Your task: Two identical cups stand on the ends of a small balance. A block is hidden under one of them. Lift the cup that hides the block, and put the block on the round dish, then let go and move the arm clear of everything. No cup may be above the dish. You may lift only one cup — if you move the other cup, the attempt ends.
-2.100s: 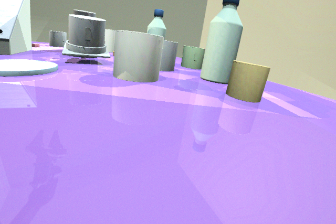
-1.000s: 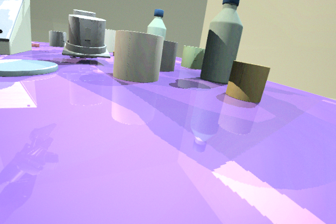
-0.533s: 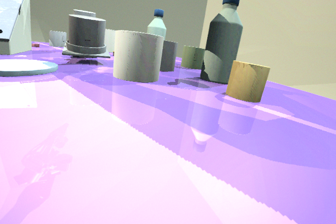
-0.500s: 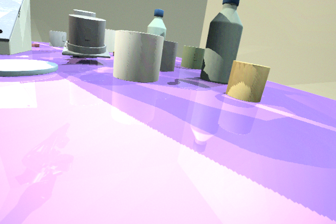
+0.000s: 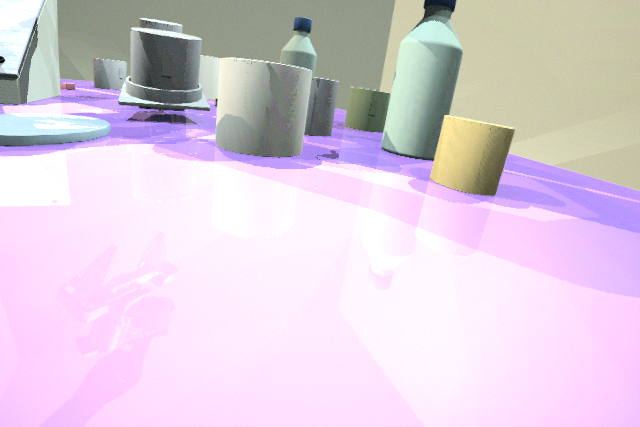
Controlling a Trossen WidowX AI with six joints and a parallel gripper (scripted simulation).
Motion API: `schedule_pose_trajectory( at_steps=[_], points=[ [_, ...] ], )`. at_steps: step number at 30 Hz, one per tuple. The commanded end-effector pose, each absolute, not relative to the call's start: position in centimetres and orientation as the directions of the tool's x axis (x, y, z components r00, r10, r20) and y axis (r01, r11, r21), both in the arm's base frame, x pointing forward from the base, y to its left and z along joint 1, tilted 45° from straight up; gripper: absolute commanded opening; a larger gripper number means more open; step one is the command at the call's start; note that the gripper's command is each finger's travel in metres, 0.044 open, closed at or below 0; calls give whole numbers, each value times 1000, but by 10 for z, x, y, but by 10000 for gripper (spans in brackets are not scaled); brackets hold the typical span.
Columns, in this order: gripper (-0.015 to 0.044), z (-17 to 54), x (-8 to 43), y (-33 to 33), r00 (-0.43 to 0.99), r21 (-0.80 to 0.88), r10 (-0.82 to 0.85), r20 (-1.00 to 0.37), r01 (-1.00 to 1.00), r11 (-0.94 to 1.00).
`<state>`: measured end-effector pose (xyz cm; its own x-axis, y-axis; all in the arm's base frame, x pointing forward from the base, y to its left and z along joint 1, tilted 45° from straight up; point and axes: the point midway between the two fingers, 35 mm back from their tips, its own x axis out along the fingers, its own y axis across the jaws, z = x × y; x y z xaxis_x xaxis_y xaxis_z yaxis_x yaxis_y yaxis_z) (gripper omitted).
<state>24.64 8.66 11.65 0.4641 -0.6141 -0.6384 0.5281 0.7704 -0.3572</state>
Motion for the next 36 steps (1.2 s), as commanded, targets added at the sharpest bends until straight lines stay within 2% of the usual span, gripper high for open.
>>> schedule_pose_trajectory(
  at_steps=[1, 11, 23, 36],
  points=[
    [440, 119, 258, 78, 421, -304, -629, -653, 615, 727],
    [440, 122, 287, 44, 301, -173, -666, -683, 819, 547],
    [440, 125, 313, -4, 158, -27, -685, -711, 968, 251],
    [440, 114, 317, -18, 150, -19, -686, -712, 973, 232]
  ],
)
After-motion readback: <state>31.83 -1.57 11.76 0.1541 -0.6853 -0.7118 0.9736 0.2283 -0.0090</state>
